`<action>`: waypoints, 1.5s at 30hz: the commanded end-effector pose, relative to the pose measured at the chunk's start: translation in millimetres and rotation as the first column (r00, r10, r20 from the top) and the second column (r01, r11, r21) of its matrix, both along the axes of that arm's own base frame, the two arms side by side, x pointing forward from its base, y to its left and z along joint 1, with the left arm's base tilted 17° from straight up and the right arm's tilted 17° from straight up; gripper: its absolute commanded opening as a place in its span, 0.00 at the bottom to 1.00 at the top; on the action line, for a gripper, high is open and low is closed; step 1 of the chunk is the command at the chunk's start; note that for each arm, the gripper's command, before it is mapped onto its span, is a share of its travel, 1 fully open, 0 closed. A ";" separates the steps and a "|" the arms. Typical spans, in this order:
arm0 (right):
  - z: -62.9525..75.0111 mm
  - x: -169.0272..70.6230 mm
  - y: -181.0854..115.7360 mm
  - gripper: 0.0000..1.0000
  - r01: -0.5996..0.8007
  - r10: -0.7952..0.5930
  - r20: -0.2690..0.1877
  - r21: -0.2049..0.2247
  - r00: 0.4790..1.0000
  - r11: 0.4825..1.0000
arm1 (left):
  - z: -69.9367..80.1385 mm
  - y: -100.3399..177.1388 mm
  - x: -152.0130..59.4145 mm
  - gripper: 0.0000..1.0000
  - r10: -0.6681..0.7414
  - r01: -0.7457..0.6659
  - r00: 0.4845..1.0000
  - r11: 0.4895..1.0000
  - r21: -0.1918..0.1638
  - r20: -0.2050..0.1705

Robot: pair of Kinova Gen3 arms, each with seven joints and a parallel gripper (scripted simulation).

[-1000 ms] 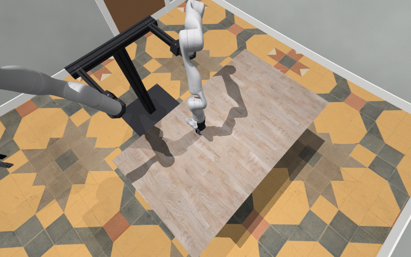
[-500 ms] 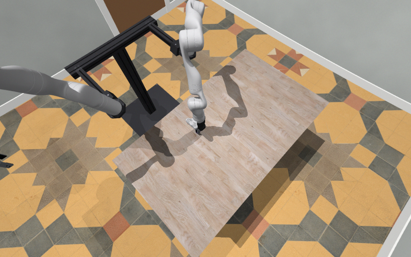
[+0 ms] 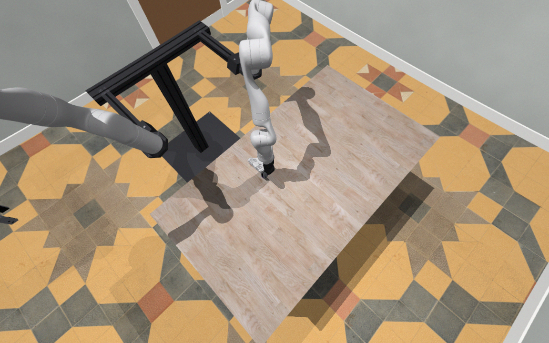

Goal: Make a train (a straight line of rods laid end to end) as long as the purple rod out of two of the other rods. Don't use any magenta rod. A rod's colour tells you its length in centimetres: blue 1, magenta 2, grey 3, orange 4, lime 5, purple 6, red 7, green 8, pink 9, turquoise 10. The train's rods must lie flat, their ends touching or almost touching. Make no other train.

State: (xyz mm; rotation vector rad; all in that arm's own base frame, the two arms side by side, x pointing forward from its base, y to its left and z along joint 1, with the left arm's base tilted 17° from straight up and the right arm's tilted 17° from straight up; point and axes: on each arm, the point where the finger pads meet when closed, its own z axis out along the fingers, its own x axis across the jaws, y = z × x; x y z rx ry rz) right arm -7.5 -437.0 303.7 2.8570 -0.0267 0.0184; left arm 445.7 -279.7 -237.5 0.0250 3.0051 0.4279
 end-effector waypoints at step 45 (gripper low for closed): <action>0.7 -0.1 -0.2 1.00 0.000 0.000 0.000 -0.002 1.000 1.000 | -10.5 2.3 1.8 0.24 -0.001 0.001 1.000 1.000 -0.001 0.001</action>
